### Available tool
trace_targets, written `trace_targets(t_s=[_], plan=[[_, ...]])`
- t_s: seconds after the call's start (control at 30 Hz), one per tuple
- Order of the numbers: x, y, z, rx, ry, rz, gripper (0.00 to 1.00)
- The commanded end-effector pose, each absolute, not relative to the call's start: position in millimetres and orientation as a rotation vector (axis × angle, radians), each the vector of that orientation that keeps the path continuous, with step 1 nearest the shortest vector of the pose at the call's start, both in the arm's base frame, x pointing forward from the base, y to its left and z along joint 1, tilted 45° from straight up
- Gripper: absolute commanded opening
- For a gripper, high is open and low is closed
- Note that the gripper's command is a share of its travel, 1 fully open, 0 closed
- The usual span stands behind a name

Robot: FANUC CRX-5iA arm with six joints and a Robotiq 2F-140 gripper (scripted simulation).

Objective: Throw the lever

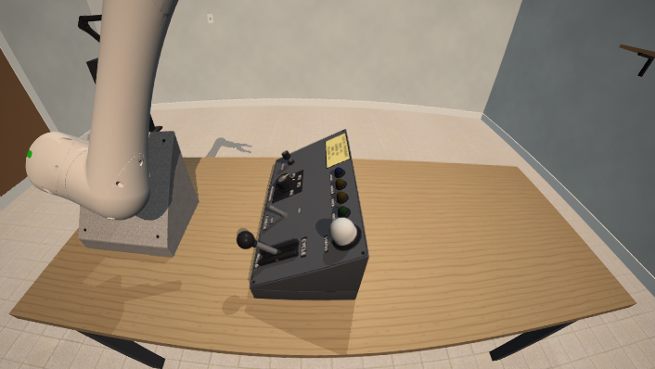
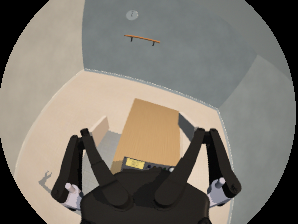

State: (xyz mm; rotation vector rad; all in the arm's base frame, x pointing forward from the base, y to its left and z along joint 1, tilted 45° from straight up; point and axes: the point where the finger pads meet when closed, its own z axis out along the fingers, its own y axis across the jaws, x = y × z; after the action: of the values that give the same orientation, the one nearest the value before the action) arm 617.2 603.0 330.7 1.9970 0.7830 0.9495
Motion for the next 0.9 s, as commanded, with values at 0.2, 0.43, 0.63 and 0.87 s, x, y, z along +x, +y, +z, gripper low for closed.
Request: trace_targets(t_s=[0.2, 0.43, 0.63, 0.87], plan=[[622.0, 592.3, 340.8, 1.988, 0.77, 0.946, 1.0], [622.0, 592.3, 340.8, 1.988, 0.77, 0.946, 1.0], [622.0, 592.3, 340.8, 1.988, 0.77, 0.946, 1.0], [625.7, 579.6, 349.8, 1.981, 0.758, 0.943, 1.0]])
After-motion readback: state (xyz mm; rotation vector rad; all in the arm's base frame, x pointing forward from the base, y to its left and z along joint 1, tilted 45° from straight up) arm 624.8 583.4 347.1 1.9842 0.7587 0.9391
